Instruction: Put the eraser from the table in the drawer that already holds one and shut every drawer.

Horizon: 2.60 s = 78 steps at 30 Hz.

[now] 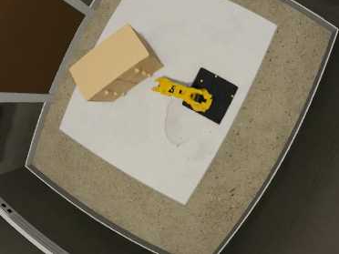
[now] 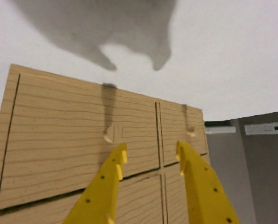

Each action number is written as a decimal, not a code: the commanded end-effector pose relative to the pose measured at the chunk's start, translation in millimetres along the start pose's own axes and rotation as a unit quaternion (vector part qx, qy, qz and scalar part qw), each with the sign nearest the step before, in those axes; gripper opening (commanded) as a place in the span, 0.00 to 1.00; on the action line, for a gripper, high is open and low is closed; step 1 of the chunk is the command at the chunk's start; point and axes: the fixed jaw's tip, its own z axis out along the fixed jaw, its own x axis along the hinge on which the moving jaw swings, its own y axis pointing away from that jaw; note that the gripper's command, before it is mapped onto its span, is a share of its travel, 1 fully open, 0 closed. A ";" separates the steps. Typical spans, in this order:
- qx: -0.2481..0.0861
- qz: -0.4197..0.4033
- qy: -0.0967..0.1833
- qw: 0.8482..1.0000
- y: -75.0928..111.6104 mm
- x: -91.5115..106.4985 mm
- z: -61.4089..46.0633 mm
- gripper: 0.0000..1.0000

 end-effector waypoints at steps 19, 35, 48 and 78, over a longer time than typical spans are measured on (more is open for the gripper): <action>0.004 0.005 -0.071 0.997 -3.4 12.5 -32.8 0.21; 0.003 0.007 -0.121 0.993 -3.6 9.6 -68.0 0.21; 0.003 0.008 -0.144 0.990 -3.5 4.8 -86.7 0.21; 0.005 0.005 -0.057 0.998 -3.4 33.1 -86.0 0.21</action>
